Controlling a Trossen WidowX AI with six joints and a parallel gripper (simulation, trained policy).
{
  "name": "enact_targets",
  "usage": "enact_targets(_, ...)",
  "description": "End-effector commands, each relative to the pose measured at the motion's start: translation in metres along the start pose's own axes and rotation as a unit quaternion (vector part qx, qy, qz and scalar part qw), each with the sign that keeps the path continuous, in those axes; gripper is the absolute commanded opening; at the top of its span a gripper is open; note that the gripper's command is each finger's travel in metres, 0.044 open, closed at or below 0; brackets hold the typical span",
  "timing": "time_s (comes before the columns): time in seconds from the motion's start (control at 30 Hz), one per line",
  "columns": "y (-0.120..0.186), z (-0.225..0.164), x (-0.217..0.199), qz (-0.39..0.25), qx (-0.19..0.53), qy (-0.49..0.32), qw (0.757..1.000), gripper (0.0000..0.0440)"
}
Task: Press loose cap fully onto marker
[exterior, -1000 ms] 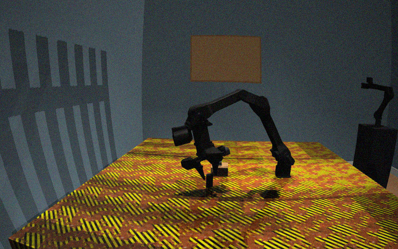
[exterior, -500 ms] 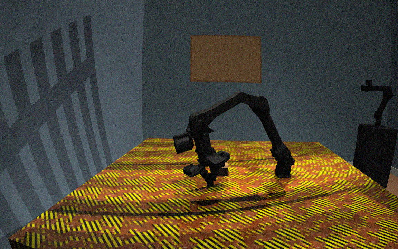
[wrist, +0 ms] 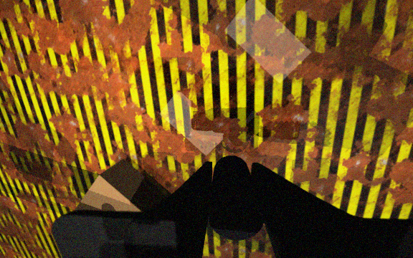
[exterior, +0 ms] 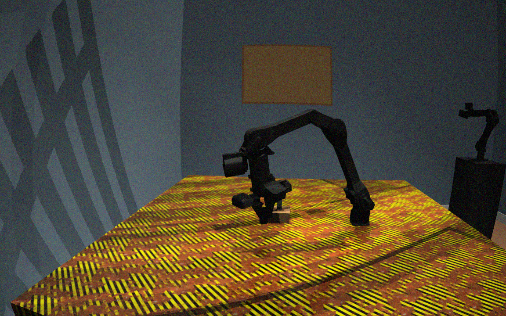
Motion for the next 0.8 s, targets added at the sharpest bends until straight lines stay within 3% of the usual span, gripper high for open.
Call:
enact_targets(0.0, 0.018, -0.007, 0.006, -0.016, 0.005, 0.0, 1.0, 0.0057)
enact_targets(0.77, 0.062, -0.069, 0.068, -0.009, -0.017, -0.034, 0.999, 0.0027)
Point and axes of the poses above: the point midway between the two fingers, 35 mm back from their tips, its own y axis back along the fingers, its own x axis across the jaws, z = x × y, the point moved 8 cm from there along y, back along the fingers, and after that the axes turned 11 degrees about -y, right-handed, at the moved point
